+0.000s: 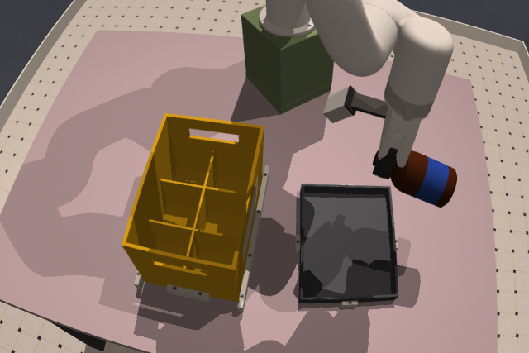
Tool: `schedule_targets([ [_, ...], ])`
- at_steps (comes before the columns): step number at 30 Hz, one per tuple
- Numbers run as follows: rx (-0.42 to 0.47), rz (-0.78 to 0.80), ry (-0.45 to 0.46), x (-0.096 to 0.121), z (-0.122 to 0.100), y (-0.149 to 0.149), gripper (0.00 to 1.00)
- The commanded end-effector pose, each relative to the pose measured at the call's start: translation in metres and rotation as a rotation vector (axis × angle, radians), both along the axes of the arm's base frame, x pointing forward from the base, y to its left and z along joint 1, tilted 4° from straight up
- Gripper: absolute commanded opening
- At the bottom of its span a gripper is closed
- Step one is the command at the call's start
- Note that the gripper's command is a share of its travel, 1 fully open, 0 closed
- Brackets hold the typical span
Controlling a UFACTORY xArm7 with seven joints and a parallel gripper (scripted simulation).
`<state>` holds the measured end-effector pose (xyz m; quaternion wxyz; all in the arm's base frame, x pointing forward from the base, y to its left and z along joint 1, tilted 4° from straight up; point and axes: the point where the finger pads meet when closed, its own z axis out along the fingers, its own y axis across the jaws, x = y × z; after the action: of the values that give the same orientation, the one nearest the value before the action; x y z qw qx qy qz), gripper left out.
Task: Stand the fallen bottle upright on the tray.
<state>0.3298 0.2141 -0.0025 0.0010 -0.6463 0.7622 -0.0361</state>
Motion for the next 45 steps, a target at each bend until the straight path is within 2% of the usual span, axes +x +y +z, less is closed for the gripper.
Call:
schedule_targets([
  [1, 0.001, 0.009, -0.002, 0.001, 0.001, 0.0009, 0.0],
  [17, 0.001, 0.024, -0.001, 0.001, 0.001, 0.0009, 0.0],
  [36, -0.01, 0.248, 0.011, 0.001, 0.001, 0.0009, 0.0],
  [45, -0.012, 0.27, 0.012, 0.001, 0.001, 0.0009, 0.0],
])
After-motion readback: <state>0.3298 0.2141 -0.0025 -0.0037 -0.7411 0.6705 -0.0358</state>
